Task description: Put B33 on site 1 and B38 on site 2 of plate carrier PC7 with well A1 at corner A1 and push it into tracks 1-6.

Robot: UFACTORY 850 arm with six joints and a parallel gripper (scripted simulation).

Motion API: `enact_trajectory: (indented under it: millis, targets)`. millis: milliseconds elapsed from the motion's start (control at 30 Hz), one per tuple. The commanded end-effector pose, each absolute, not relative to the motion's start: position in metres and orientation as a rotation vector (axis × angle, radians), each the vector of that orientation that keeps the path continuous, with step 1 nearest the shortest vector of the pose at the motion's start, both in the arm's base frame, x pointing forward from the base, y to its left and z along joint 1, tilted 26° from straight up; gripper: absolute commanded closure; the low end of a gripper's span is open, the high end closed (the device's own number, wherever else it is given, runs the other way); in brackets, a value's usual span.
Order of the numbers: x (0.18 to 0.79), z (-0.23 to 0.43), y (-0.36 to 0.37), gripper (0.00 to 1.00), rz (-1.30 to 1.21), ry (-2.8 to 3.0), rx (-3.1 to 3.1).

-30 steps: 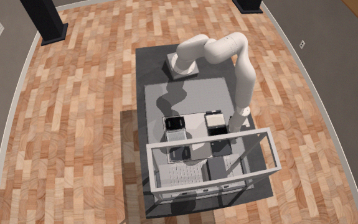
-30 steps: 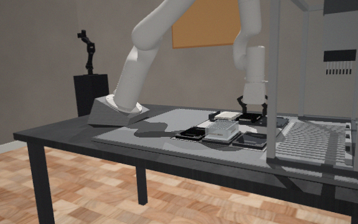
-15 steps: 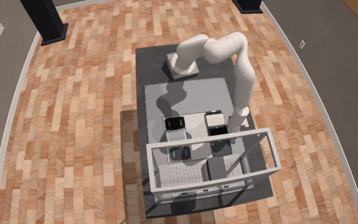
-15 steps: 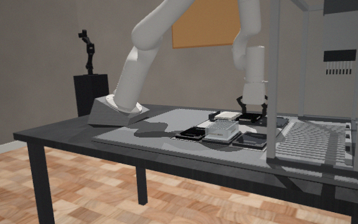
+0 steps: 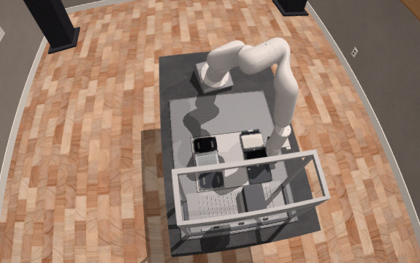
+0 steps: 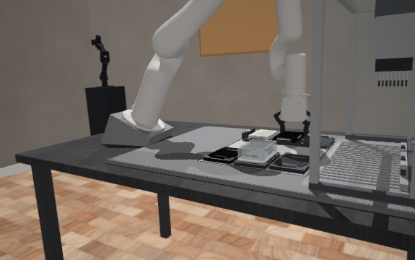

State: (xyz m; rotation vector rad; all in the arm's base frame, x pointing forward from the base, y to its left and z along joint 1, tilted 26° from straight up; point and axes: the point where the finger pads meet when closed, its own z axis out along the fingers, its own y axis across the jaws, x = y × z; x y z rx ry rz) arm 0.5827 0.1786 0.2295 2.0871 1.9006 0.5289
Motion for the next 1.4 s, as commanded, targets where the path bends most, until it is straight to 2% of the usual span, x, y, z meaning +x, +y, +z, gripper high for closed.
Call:
enact_trajectory:
  millis: [0,1367]
  targets:
    - [0.583,0.23,0.177,0.0,0.529,1.9,2.087]
    - [0.582,0.228,0.159,0.0,0.529,1.9,2.087]
